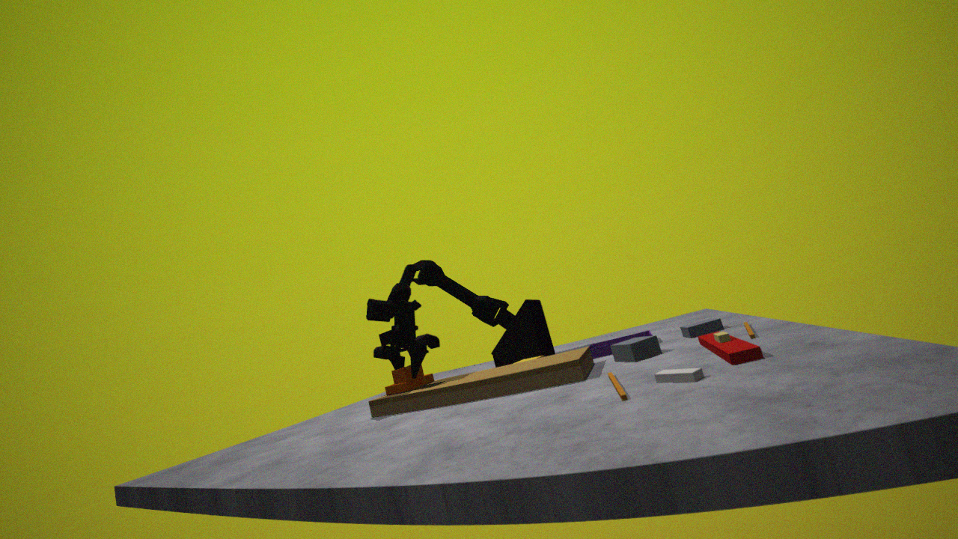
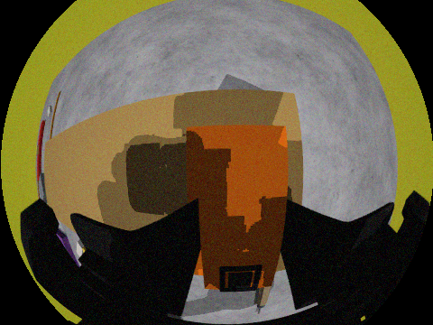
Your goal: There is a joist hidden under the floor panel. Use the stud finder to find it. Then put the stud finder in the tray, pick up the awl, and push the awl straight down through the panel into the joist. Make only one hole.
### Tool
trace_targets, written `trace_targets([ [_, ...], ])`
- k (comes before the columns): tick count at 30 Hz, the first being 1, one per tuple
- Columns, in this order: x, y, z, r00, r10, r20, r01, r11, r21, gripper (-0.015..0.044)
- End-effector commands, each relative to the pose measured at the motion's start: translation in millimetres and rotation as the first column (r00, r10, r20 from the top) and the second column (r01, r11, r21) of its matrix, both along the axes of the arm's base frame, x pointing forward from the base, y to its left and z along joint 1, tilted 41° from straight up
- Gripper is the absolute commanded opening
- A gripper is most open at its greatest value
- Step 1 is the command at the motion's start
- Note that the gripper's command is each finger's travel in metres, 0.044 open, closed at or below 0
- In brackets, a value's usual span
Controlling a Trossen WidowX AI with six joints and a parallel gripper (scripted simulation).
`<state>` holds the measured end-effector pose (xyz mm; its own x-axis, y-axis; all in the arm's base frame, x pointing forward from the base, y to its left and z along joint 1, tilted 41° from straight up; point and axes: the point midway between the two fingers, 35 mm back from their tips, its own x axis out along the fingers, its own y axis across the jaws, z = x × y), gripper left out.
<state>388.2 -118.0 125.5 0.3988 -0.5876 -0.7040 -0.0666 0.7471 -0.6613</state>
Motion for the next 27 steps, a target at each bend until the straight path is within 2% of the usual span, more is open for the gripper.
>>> trace_targets([
  [1, 0, 6, -6, 1.0, 0.005, -0.002, -0.005, 1.0, 0.002, 0.0],
  [27, -5, 53, -48, 1.0, 0.005, -0.003, -0.005, 1.0, 0.005, 0.0],
])
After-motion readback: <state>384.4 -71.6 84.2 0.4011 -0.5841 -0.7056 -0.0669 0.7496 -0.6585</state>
